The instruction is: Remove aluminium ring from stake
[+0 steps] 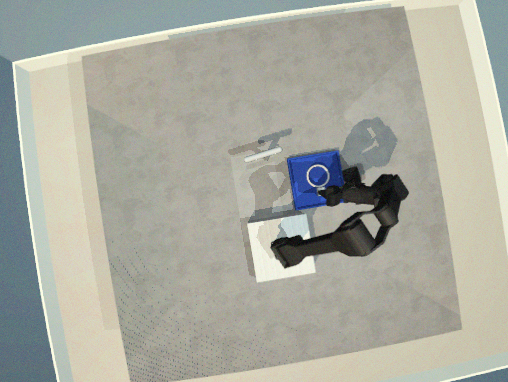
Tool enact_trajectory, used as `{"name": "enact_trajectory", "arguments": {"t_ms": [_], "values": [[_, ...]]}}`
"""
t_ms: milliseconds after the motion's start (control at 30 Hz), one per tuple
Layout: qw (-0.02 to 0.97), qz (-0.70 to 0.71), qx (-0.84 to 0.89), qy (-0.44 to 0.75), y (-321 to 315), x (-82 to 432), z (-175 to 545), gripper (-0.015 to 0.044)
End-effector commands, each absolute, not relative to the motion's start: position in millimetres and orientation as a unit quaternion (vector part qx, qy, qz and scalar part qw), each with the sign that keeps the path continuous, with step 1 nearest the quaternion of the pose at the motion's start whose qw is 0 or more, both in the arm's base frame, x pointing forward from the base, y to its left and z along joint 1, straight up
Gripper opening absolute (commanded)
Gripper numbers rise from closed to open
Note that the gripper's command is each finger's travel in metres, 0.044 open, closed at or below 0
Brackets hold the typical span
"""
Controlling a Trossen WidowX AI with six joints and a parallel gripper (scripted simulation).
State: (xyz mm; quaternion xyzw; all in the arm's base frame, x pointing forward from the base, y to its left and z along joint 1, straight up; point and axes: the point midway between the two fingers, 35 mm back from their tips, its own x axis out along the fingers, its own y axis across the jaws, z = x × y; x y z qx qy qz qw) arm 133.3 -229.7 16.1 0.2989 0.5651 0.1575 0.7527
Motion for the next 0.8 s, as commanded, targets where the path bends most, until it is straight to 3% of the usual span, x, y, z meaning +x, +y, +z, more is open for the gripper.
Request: {"name": "enact_trajectory", "arguments": {"t_ms": [0, 100, 300, 767], "values": [[0.753, 0.158, 0.299, 0.565, -229.6, 133.5, 16.5, 0.0368], [0.754, 0.153, 0.299, 0.564, -230.8, 133.7, 27.0, 0.0440], [0.763, 0.118, 0.300, 0.560, -226.0, 131.8, 114.5, 0.0440], [0.769, 0.116, 0.288, 0.559, -228.6, 132.5, 114.7, 0.0440]]}}
